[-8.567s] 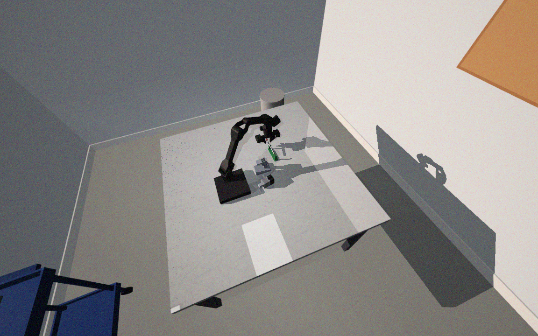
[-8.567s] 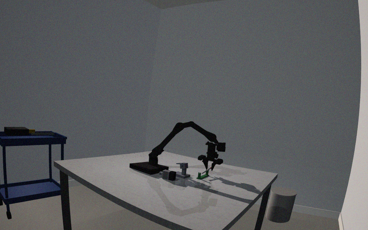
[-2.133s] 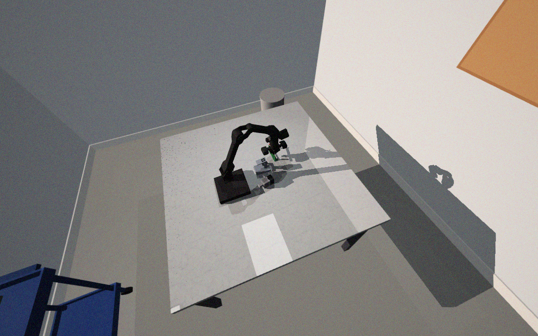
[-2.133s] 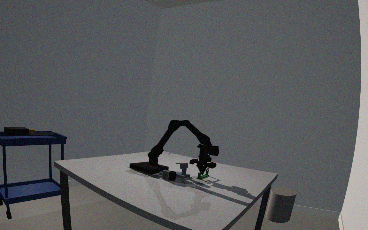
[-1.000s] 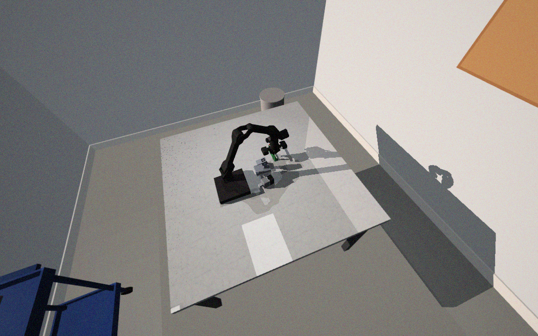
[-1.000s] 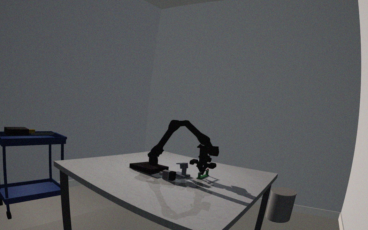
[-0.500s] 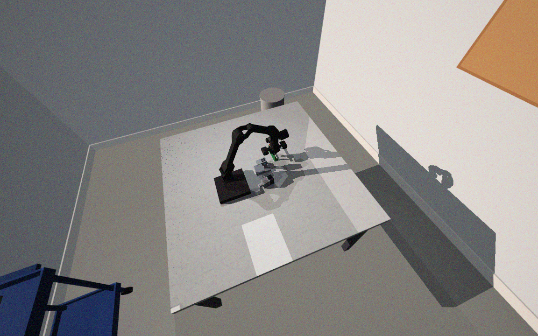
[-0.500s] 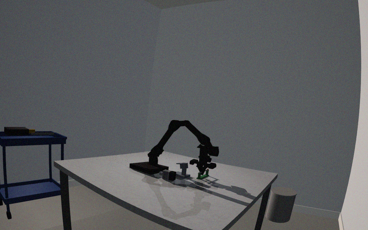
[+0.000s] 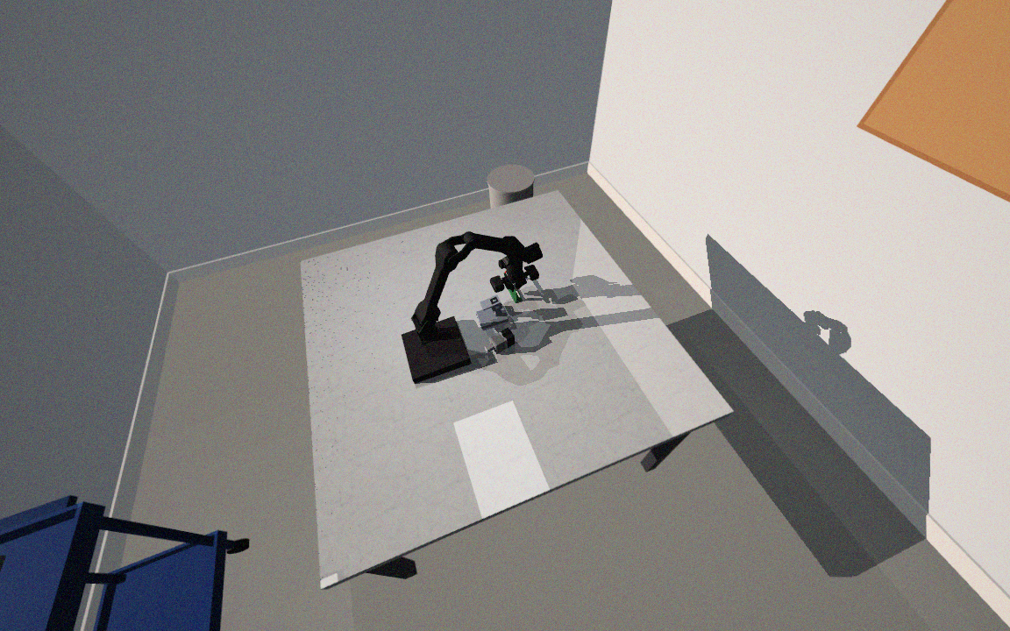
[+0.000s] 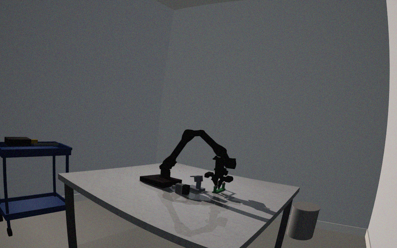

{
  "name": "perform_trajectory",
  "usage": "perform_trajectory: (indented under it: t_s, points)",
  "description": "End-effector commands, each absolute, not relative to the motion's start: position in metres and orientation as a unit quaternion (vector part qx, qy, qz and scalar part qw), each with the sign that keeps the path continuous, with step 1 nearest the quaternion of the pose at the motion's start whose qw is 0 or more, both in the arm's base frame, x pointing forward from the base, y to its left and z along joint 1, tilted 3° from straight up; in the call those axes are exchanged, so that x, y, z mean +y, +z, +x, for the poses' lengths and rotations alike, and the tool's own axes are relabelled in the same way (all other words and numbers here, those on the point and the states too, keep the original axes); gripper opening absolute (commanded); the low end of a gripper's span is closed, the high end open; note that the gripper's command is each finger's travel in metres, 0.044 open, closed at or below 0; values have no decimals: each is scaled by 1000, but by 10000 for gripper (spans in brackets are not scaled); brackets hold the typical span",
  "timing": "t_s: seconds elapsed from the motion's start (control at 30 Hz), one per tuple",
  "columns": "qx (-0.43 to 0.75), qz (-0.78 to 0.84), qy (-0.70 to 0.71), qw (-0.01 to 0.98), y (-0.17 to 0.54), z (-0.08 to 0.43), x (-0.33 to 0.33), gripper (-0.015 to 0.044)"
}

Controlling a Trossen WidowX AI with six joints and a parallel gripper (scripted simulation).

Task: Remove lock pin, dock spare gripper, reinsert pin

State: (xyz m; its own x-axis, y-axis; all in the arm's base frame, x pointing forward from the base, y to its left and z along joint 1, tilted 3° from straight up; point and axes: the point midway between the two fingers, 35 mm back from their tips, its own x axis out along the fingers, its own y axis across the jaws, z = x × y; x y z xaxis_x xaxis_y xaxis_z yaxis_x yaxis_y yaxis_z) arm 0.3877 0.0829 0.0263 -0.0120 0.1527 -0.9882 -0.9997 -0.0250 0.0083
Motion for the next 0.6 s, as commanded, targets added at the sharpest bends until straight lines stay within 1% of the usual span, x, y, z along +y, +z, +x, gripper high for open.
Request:
perform_trajectory:
  t_s: [0.0,0.23,0.4,0.57]
  points:
    - [456,-464,545,528,26,388,83,131]
    - [456,-464,545,528,26,388,83,315]
    - [459,-462,547,527,42,386,82,440]
    - [460,-461,547,526,56,386,81,440]
